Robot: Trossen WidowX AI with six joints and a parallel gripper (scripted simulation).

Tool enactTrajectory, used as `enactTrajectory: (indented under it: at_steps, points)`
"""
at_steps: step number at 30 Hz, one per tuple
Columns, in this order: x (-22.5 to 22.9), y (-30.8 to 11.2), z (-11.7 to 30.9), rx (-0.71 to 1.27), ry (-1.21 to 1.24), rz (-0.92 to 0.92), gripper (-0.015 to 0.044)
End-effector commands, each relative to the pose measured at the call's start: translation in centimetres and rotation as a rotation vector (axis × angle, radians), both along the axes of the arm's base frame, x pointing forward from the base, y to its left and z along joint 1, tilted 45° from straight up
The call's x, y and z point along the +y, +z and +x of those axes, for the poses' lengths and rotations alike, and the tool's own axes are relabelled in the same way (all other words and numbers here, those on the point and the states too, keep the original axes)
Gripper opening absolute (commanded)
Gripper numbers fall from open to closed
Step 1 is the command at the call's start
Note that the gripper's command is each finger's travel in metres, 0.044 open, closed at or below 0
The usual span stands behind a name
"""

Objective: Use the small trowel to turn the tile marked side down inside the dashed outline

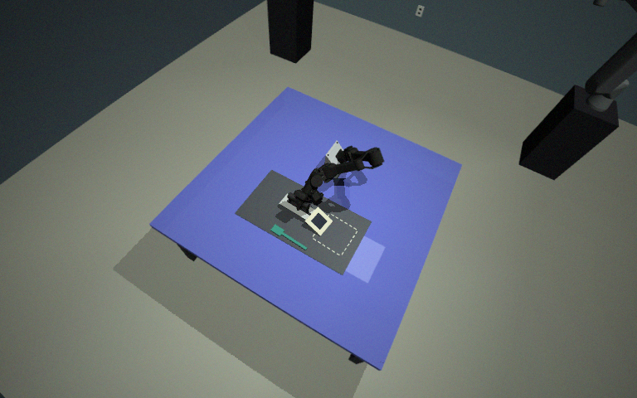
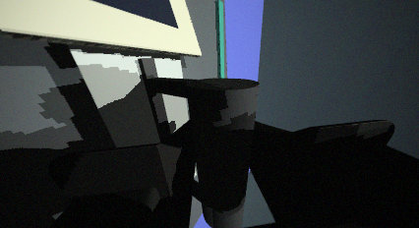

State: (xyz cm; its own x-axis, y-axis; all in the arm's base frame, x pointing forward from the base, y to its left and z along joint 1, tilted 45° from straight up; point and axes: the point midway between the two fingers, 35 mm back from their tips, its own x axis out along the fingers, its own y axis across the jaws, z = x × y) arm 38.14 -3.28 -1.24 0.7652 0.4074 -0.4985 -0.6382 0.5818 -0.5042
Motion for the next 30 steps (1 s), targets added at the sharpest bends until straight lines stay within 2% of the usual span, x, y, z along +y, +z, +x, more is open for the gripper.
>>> enactTrajectory:
  at_steps: [1,15,30]
  points:
    - [-0.8,1.8,0.6,-0.032,-0.010,-0.008,0.0000]
    - [-0.1,5.7,0.8,-0.032,-0.010,-0.007,0.0000]
    - [3.3,9.1,1.1,-0.032,-0.010,-0.005,0.0000]
